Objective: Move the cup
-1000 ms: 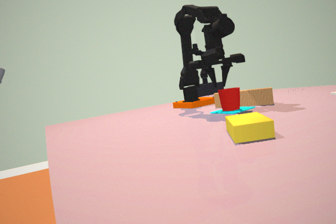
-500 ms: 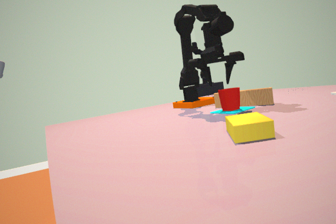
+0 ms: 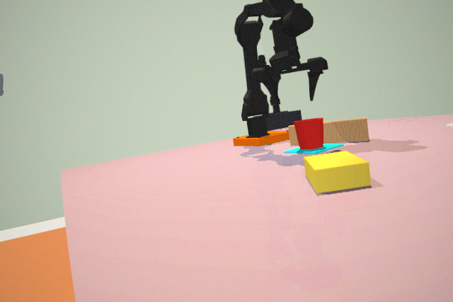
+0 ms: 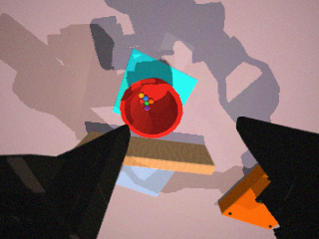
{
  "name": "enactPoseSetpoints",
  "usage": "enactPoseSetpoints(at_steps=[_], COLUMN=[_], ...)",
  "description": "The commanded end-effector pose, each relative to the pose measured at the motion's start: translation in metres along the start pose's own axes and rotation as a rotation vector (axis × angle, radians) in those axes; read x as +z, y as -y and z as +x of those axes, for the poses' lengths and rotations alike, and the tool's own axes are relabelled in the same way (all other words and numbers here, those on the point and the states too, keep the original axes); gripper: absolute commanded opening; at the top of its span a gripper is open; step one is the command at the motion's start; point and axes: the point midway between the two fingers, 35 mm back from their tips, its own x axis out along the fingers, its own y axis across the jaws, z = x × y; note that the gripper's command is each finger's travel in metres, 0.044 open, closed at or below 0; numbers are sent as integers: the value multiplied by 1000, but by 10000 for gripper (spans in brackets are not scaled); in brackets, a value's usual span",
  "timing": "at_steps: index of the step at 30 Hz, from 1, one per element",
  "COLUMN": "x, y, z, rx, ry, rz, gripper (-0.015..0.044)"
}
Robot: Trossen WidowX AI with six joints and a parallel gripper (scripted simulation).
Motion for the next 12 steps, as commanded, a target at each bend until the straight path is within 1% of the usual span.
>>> enactPoseSetpoints(at_steps=[1, 7, 11, 12], x=[0, 0, 1, 1], y=[0, 1, 1, 1], z=[-17, -34, -35, -30], rx=[10, 12, 12, 7], ry=[5, 5, 5, 7], rz=[-2, -3, -3, 0], gripper=[440, 440, 440, 440])
